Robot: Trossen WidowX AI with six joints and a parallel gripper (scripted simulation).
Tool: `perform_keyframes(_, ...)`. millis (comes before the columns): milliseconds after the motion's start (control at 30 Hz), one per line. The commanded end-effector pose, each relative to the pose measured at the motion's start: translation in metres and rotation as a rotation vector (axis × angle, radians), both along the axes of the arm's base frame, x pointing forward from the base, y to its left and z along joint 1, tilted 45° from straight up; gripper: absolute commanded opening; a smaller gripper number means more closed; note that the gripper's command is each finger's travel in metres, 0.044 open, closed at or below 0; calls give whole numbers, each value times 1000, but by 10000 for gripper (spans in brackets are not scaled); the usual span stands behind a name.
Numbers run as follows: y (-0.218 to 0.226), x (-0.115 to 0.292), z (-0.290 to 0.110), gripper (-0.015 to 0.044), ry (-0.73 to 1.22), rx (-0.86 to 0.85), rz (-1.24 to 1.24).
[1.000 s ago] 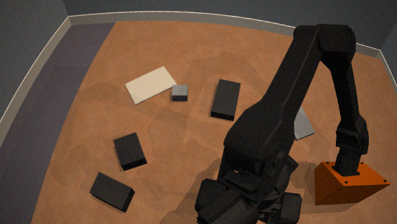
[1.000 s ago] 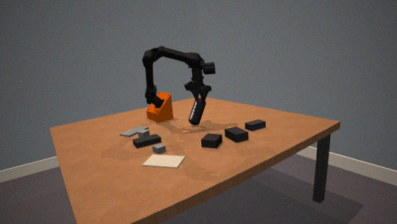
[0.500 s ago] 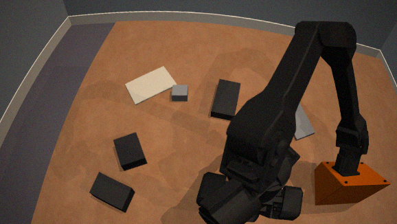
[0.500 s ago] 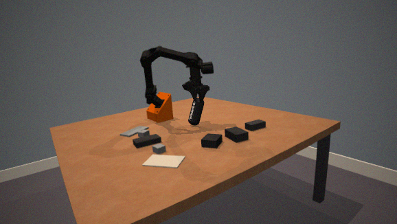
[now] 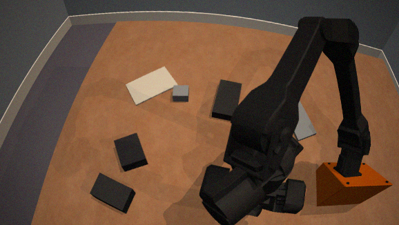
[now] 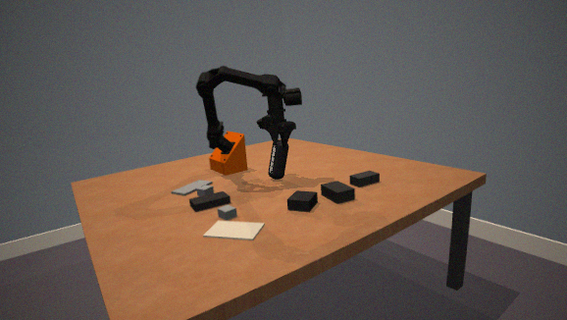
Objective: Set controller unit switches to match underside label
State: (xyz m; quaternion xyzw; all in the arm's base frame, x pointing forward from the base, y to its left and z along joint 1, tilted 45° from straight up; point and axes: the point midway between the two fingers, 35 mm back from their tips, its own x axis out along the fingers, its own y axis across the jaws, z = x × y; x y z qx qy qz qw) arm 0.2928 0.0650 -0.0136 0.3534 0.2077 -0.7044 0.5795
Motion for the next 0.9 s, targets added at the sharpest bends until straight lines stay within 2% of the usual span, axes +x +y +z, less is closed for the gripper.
perform_keyframes(0,-10,-3,2,338,15,-23,-2)
perform_keyframes(867,-25,-9,16,338,16,-24,-2)
